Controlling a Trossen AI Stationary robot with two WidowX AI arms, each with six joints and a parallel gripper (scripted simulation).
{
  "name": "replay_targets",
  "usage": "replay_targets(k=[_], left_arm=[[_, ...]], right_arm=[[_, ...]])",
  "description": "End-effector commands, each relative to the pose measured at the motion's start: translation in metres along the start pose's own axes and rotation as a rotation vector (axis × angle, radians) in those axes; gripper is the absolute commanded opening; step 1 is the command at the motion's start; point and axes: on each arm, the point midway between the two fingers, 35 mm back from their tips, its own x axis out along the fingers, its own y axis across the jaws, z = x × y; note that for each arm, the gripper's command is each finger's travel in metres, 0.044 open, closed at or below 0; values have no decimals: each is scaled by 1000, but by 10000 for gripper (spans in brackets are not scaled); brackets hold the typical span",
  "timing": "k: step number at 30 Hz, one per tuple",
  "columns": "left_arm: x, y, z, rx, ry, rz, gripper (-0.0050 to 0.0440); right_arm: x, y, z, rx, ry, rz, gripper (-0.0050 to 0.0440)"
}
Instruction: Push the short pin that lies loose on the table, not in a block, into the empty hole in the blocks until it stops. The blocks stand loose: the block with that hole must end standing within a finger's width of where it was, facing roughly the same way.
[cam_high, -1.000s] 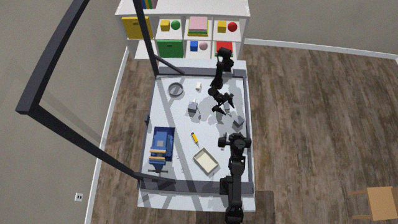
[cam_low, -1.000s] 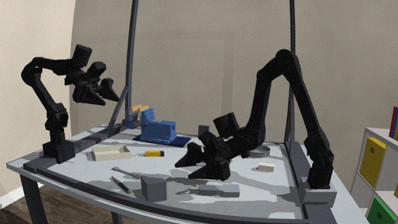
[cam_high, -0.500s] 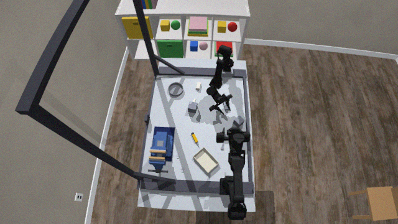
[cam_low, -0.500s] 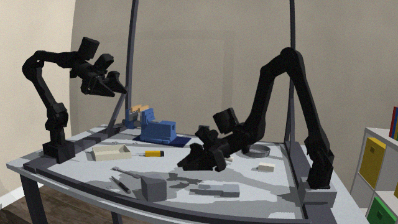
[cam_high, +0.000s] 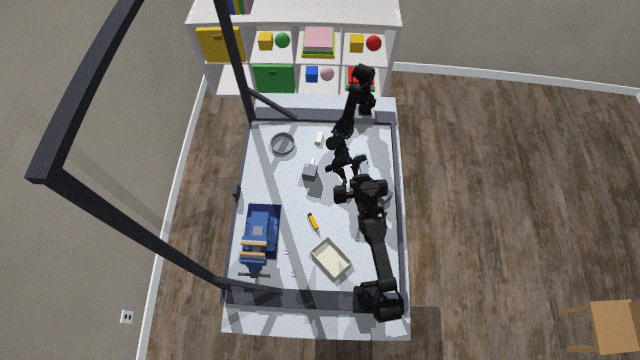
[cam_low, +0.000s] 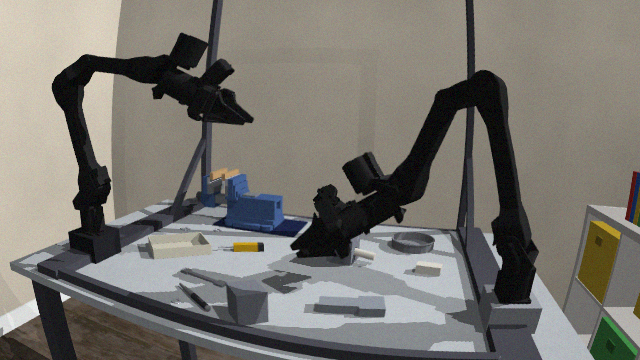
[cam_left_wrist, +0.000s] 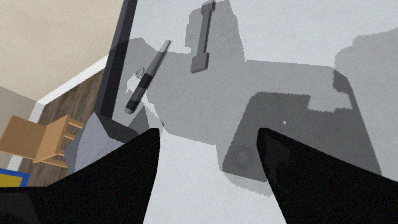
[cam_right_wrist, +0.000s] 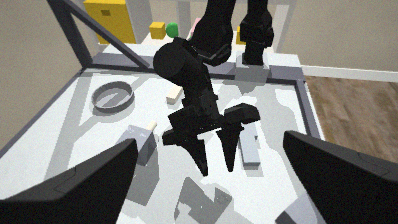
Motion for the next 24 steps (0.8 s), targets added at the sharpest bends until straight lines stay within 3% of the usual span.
replay_targets(k=[1, 11, 24], left_arm=[[-15, -8, 31, 173, -37, -100, 241], [-40, -29, 45, 574, -88, -272, 241], [-90, -72, 43, 1209, -254, -542, 241]], right_arm=[[15, 14, 31, -9, -32, 29, 400], [31, 26, 44, -21, -34, 55, 400], [32, 26, 40, -24, -25, 56, 400]])
